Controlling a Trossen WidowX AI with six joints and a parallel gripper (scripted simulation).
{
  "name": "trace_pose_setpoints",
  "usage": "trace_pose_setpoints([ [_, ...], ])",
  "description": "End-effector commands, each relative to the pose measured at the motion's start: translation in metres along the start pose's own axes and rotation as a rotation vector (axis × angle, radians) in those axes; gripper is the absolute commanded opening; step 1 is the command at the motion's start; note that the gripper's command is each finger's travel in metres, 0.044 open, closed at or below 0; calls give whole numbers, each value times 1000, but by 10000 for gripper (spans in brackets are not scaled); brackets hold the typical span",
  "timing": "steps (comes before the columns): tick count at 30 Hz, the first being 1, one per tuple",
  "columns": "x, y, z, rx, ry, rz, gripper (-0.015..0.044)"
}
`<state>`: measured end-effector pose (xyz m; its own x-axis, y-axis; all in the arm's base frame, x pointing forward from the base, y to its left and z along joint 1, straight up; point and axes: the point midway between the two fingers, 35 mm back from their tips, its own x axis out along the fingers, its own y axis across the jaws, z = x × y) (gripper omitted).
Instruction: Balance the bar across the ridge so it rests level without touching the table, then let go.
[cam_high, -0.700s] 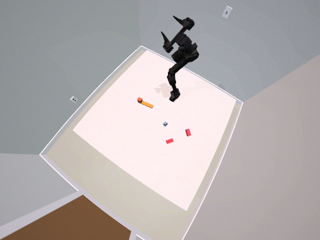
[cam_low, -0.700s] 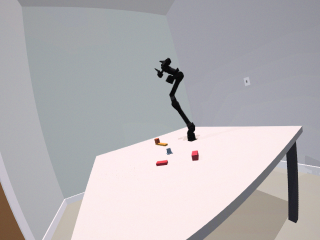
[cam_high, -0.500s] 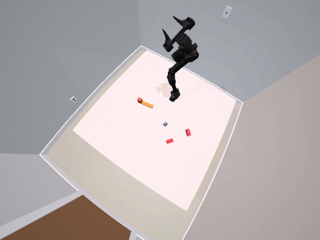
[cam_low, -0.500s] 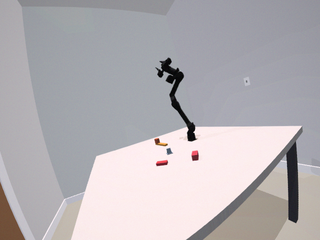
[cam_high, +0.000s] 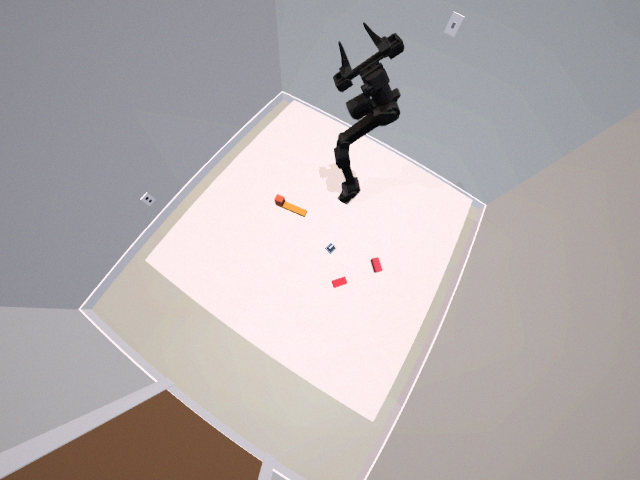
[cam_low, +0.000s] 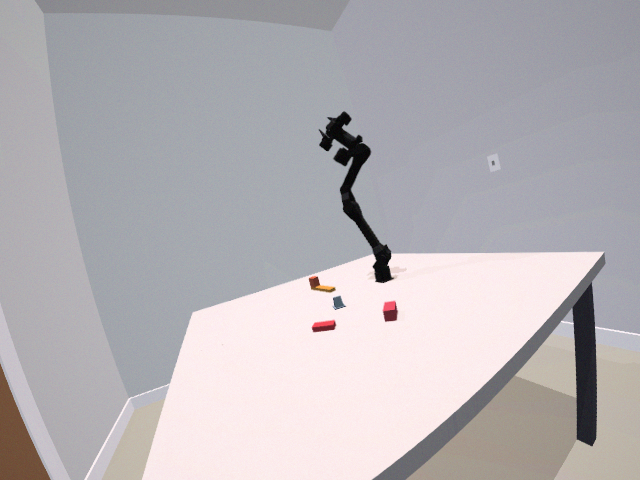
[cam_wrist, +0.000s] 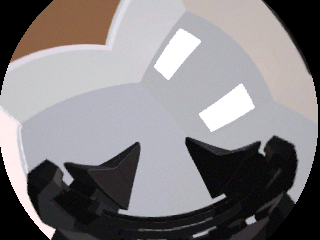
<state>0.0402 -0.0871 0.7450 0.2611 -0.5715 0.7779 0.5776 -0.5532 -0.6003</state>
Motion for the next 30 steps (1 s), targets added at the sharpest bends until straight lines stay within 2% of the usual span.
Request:
trace_pose_setpoints([
  [1,-6,-17,-1,-72,14,-64,315],
  [9,-24,-61,3,-307,59,-244,315],
  [30,-68,-119,39,-722,139,-527,315],
])
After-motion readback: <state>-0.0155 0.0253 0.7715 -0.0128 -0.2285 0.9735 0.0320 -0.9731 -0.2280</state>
